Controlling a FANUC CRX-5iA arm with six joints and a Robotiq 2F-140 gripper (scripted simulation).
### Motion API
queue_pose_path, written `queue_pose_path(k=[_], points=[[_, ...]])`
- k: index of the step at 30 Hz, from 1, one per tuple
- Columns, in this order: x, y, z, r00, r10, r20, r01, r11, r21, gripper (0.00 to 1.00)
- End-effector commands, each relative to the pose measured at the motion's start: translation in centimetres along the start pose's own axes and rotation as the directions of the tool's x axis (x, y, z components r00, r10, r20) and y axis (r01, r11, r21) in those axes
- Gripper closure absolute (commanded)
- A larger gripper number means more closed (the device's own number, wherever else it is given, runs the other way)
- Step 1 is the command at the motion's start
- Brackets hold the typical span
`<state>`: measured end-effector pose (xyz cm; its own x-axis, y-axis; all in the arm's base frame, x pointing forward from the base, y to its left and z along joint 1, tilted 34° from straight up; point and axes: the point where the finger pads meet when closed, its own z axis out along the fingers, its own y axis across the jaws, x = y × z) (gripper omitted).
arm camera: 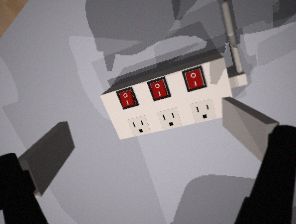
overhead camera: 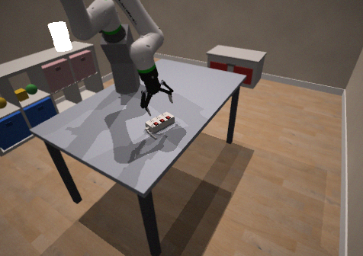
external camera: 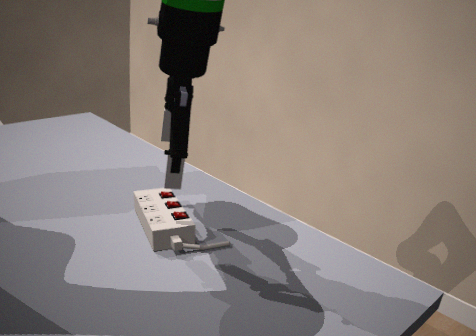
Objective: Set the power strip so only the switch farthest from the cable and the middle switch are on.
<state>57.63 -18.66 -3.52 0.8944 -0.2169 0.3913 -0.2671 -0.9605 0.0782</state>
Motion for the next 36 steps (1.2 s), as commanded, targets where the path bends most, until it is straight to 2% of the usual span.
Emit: queue_pose_path(k=[1,5,9,11,12,16,17,22,26,28,29,30,36], points=[[-0.1,-0.02,0.17,0.962,0.268,-0.055,-0.27,0.963,-0.026,0.0],[-0.13,-0.02,0.25,0.883,0.466,-0.064,-0.467,0.884,-0.005,0.0],[-0.15,-0.02,0.28,0.767,0.637,-0.072,-0.638,0.77,0.011,0.0],[-0.15,-0.02,0.28,0.767,0.637,-0.072,-0.638,0.77,0.011,0.0],[-0.15,-0.02,0.28,0.667,0.741,-0.08,-0.742,0.67,0.019,0.0],[-0.15,-0.02,0.29,0.542,0.835,-0.094,-0.837,0.546,0.025,0.0],[-0.15,-0.02,0.29,0.504,0.858,-0.1,-0.86,0.509,0.026,1.0],[-0.15,-0.02,0.29,0.325,0.934,-0.147,-0.943,0.332,0.029,1.0],[-0.15,-0.02,0.29,0.224,0.953,-0.204,-0.971,0.236,0.034,1.0],[-0.15,-0.02,0.29,0.224,0.953,-0.204,-0.971,0.236,0.034,1.0],[-0.15,-0.02,0.29,0.187,0.951,-0.248,-0.978,0.203,0.039,1.0],[-0.15,-0.02,0.29,0.182,0.949,-0.257,-0.979,0.199,0.041,1.0],[-0.15,-0.02,0.29,0.182,0.949,-0.257,-0.979,0.199,0.041,1.0]])
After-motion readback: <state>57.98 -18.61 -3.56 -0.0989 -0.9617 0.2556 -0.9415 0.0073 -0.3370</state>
